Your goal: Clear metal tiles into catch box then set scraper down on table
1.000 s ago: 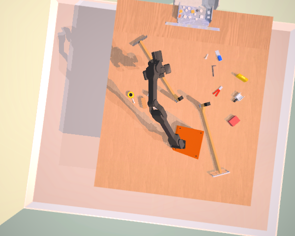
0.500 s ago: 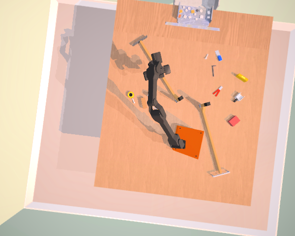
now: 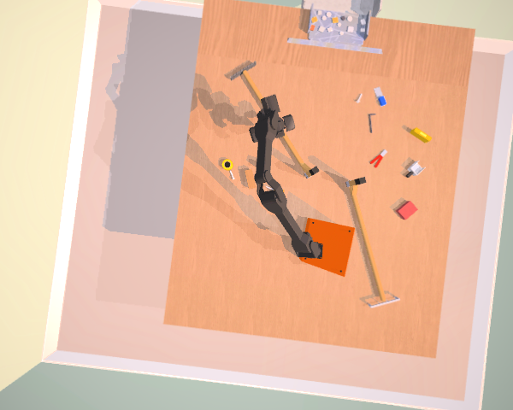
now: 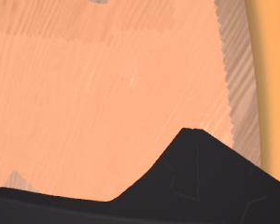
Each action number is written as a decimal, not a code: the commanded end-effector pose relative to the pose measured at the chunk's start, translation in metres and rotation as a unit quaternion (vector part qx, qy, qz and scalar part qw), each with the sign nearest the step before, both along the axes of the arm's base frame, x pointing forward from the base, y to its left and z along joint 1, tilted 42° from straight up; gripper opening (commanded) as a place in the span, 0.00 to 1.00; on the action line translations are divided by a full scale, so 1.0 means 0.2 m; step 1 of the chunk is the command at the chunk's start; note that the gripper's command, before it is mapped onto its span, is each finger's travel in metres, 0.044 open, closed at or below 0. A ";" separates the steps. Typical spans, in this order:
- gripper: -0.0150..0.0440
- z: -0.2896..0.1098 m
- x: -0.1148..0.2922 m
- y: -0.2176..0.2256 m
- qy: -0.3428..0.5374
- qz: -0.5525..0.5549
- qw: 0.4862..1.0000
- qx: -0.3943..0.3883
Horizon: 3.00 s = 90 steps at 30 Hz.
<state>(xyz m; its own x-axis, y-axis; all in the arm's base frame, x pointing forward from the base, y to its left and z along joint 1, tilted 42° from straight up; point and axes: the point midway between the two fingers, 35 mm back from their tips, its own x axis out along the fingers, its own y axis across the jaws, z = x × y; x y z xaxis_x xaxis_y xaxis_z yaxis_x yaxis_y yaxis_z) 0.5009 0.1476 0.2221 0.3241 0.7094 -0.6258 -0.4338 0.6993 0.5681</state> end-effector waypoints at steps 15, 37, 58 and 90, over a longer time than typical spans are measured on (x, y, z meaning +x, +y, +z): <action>0.25 -0.18 0.01 0.16 -0.006 0.012 1.000 -0.007; 0.25 -0.22 0.07 0.13 -0.014 0.018 1.000 -0.009; 0.25 -0.27 0.14 0.07 -0.024 0.023 0.999 -0.010; 0.25 -0.34 0.24 -0.03 -0.039 0.031 0.999 -0.013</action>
